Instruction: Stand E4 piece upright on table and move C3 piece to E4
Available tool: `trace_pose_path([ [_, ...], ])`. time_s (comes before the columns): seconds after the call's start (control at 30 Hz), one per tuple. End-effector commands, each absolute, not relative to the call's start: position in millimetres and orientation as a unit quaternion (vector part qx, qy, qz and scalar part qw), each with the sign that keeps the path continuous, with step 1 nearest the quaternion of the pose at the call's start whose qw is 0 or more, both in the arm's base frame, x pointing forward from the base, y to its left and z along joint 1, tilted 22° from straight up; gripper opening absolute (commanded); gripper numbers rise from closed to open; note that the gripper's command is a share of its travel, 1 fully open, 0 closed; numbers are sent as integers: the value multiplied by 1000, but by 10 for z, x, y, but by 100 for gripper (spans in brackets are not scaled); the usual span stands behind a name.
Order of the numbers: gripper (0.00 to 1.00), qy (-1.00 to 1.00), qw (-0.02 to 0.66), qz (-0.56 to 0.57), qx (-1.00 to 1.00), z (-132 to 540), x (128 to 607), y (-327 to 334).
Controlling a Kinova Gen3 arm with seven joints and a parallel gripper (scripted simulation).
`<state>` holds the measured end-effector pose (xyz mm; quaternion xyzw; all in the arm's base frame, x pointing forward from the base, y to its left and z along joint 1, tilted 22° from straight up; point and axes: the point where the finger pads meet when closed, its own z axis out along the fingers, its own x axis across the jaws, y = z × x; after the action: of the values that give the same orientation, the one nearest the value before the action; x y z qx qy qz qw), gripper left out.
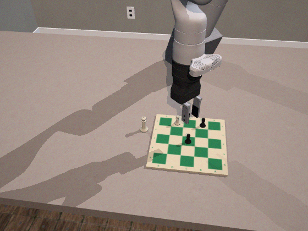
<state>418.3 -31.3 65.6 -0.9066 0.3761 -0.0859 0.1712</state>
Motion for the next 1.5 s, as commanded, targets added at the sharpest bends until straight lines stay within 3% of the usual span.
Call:
trace_pose_path([
  [0.0,68,376,171,-87,-906,660,4186,-316],
  [1.47,68,376,171,-86,-907,250,4316,-207],
])
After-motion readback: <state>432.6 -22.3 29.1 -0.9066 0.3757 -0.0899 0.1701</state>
